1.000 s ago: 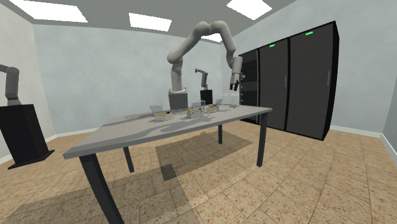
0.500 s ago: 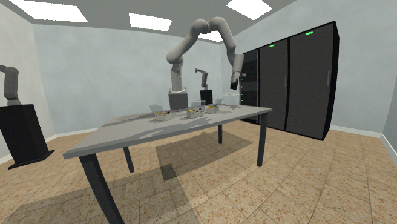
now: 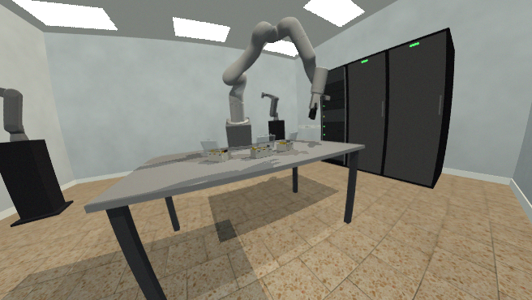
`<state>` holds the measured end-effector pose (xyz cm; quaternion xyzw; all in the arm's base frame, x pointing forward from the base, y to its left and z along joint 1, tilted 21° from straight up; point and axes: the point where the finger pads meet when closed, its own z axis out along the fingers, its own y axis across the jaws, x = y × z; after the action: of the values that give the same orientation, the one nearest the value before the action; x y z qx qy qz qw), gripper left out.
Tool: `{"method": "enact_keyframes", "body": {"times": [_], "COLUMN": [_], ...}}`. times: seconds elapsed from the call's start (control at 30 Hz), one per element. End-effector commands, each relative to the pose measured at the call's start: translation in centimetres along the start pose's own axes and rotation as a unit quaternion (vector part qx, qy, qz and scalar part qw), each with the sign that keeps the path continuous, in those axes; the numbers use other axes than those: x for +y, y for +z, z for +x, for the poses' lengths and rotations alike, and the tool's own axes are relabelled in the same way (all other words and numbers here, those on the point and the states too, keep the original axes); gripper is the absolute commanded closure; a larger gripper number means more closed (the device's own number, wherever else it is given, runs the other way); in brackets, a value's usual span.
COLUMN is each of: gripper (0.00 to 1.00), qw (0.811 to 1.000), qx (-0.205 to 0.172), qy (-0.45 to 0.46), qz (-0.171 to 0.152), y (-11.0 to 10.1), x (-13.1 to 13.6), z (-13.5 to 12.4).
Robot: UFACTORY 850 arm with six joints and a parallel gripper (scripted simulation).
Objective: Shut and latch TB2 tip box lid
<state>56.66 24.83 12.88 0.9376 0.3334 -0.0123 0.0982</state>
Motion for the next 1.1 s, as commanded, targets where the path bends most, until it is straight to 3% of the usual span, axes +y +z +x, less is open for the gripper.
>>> {"method": "enact_keyframes", "body": {"times": [0.0,1.07], "gripper": [0.0,0.0], "qw": [0.999,0.98], "qx": [0.0,0.002], "qy": [0.034,0.19], "qz": [0.01,0.055], "y": [-0.6,-3.7], "x": [2.1,13.1], "z": [-0.7,-6.2]}}
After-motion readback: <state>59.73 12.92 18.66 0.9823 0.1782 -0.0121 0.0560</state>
